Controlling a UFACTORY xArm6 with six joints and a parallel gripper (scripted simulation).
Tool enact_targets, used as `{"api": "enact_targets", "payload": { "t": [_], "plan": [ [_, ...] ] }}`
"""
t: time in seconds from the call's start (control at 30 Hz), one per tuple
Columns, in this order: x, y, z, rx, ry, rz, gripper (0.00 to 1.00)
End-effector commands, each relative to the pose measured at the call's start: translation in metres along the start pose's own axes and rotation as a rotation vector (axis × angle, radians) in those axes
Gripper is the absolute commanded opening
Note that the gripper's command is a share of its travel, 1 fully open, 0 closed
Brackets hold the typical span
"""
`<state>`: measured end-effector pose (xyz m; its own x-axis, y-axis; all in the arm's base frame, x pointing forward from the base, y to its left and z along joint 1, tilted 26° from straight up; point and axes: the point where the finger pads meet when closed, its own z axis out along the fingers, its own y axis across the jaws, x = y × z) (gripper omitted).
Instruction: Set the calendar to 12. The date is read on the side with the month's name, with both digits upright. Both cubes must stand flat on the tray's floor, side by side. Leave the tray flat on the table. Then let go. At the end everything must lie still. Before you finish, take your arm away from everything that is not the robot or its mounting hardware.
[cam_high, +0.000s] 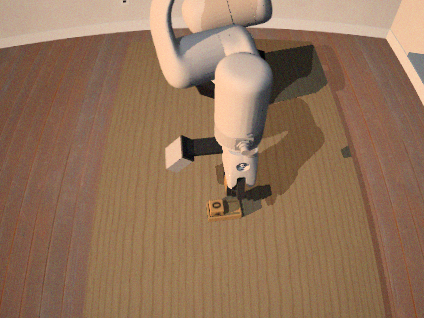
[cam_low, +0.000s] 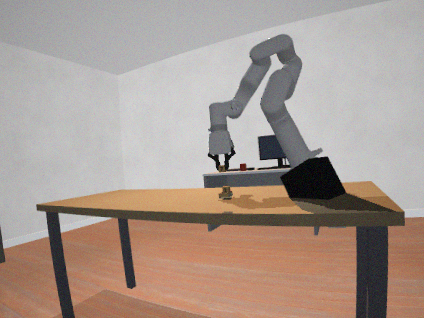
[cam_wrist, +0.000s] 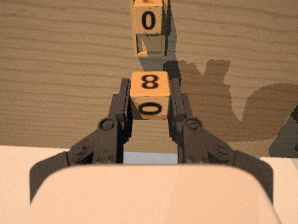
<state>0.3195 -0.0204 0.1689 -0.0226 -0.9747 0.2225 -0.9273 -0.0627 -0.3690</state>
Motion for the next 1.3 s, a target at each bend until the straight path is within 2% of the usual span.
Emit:
{"api": "enact_targets", "payload": {
  "t": [0.0, 0.47, 0.9, 1.27],
  "plan": [
    [0.0, -0.001, -0.001, 0.003, 0.0, 0.0, 0.27],
    [0.0, -0.002, 0.02, 0.003, 0.001, 0.0, 0.27],
    [-0.001, -0.002, 0.06, 0.003, 0.001, 0.0, 0.27],
    [-0.001, -0.002, 0.065, 0.003, 0.0, 0.0, 0.27]
  ]
}}
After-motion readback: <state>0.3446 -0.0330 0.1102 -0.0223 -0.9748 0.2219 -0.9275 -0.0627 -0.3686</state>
